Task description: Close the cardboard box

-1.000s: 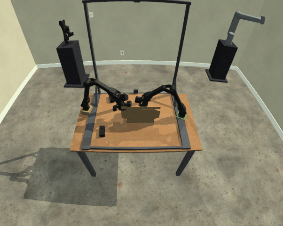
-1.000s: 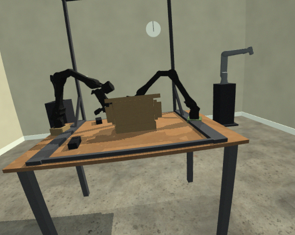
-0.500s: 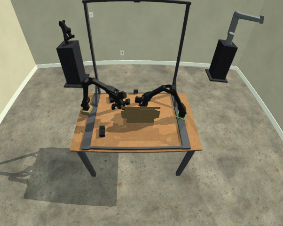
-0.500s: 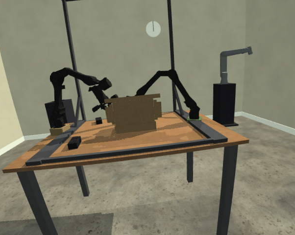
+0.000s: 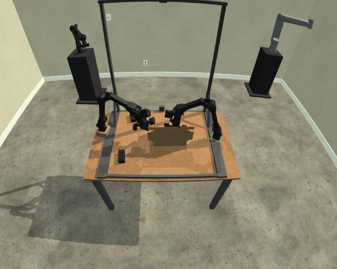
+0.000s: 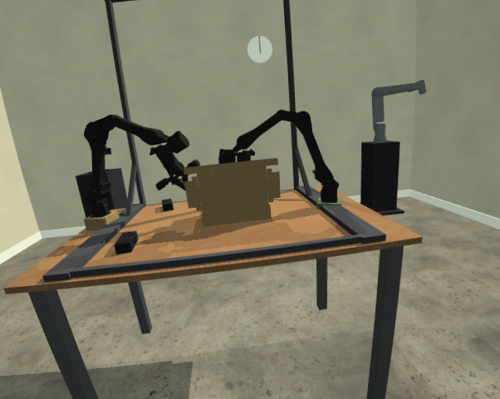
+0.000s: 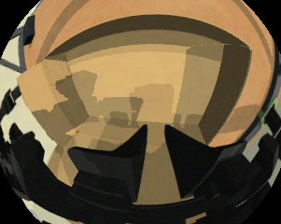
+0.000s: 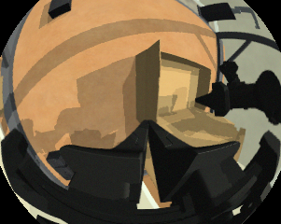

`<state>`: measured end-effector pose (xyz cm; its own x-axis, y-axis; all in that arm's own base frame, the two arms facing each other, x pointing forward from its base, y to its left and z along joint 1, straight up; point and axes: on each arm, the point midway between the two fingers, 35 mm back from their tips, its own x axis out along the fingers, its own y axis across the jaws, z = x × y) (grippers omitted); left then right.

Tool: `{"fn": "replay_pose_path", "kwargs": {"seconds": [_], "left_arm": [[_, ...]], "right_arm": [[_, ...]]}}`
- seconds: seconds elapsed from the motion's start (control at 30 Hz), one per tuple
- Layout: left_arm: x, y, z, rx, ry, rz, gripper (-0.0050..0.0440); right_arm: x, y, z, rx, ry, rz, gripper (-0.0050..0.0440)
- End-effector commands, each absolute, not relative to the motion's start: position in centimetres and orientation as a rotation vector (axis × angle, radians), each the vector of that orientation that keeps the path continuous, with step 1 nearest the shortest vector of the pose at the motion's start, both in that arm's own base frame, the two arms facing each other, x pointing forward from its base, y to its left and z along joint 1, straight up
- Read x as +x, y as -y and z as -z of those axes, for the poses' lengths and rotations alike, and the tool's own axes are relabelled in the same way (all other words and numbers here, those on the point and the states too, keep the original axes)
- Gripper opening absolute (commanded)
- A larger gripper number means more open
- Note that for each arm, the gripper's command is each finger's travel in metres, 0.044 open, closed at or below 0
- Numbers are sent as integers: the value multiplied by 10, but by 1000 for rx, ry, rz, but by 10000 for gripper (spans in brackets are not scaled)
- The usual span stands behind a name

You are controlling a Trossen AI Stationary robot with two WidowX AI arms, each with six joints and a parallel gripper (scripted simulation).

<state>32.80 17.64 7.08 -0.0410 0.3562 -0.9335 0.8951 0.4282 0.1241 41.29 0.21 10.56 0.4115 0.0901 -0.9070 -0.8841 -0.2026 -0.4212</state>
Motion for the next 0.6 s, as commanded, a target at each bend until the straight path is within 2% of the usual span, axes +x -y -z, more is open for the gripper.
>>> {"fn": "replay_pose_path", "kwargs": {"seconds": [0.0, 0.13, 0.2, 0.23, 0.57], "left_arm": [[324, -174, -86, 1120, -1606, 627, 103], [324, -174, -86, 1120, -1606, 627, 103], [325, -172, -81, 1146, -1597, 663, 63], [325, -168, -82, 1179, -1577, 702, 63], [323, -119, -90, 1597, -1244, 1148, 63]], "right_arm": [[414, -2, -115, -1519, -719, -1035, 0], [414, -2, -115, -1519, -719, -1035, 0], [415, -2, -114, -1516, -726, -1034, 0], [415, -2, -114, -1515, -730, -1038, 0], [418, -1, -110, -1499, -787, -1091, 0]]}}
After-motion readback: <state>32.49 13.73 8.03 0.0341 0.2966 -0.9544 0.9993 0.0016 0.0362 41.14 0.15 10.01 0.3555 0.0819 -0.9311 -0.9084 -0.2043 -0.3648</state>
